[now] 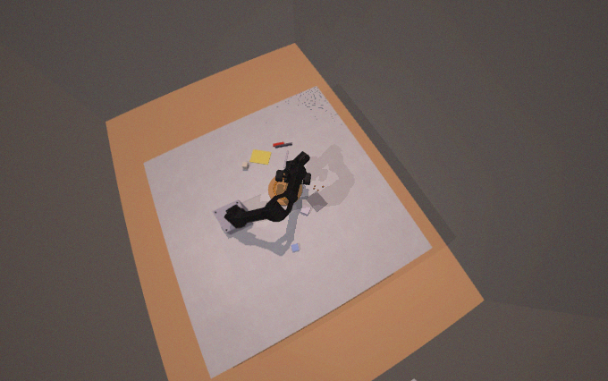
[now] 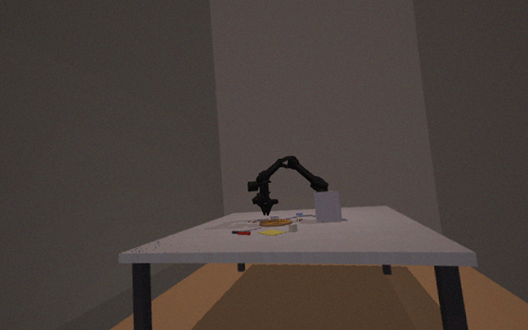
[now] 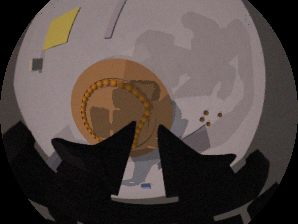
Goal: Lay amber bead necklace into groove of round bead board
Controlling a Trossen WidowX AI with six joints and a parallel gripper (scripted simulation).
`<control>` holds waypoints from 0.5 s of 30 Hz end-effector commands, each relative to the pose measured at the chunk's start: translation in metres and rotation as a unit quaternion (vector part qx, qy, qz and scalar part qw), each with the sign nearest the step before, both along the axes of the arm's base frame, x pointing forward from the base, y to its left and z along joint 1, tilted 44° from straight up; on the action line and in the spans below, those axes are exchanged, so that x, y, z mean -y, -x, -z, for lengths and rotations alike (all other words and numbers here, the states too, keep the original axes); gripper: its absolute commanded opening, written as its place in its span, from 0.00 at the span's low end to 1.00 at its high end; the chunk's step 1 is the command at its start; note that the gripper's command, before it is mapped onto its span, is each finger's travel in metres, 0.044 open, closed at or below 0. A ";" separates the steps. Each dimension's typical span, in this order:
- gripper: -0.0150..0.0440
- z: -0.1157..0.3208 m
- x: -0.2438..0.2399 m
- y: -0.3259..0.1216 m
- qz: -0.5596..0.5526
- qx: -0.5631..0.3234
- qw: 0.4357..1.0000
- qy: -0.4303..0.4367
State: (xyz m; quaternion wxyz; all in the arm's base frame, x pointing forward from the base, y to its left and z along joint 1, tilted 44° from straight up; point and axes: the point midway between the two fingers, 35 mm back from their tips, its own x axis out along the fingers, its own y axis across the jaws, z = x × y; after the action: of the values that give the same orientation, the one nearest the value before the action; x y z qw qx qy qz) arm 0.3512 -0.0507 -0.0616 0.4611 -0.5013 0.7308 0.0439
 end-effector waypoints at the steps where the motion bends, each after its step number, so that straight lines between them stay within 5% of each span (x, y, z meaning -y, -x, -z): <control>1: 0.46 0.010 0.007 -0.001 0.001 -0.002 1.000 -0.001; 15: 0.46 0.014 0.012 -0.001 0.001 0.000 1.000 -0.001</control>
State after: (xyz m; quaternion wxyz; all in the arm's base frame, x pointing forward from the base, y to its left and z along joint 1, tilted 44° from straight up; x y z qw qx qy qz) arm 0.3543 -0.0572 -0.0708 0.4661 -0.4999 0.7287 0.0434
